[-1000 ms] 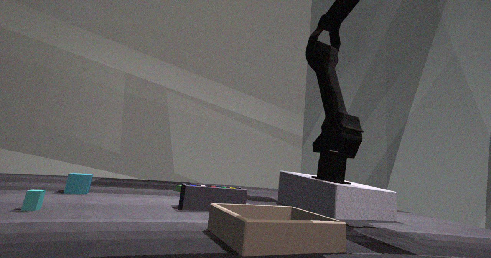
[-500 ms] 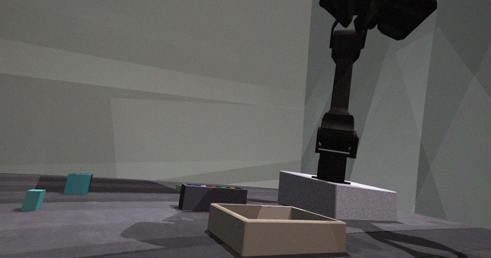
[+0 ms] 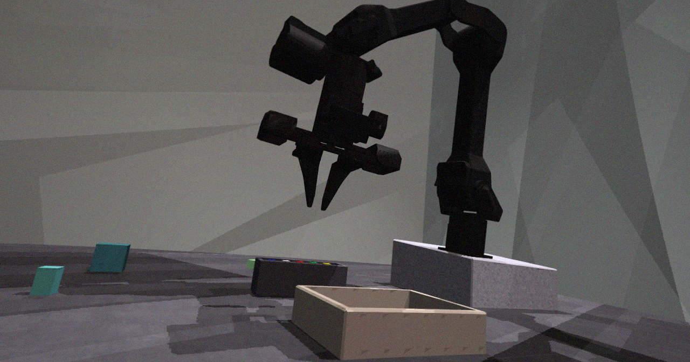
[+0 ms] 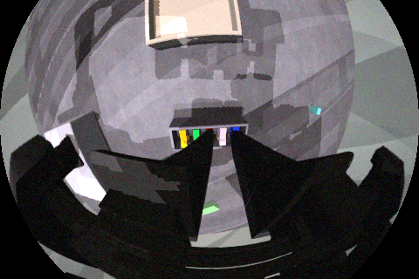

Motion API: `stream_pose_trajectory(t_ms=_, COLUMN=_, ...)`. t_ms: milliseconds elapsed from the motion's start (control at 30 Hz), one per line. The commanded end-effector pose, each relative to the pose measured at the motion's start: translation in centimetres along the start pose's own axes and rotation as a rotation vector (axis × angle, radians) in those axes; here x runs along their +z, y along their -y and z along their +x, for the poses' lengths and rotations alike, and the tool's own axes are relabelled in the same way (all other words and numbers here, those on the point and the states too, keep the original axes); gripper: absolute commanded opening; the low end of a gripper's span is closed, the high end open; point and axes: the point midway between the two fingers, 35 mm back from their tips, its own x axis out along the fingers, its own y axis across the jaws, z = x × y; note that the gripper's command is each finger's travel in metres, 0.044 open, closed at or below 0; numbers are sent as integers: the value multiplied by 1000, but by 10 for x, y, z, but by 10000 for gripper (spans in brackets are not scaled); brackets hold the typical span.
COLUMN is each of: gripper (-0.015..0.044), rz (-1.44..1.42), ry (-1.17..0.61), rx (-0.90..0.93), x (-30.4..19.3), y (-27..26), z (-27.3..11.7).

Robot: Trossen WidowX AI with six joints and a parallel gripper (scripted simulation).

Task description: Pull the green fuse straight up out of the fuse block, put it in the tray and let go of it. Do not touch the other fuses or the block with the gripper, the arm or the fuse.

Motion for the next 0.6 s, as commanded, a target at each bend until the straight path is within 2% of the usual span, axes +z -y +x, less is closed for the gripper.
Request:
stream_pose_trajectory(t_ms=0, gripper=74, rz=-49, ry=-4, rx=96, x=-42, y=-16, z=29)
stream_pose_trajectory(t_ms=567, gripper=74, rz=-60, ry=-2, rx=113, x=-48, y=-21, z=42)
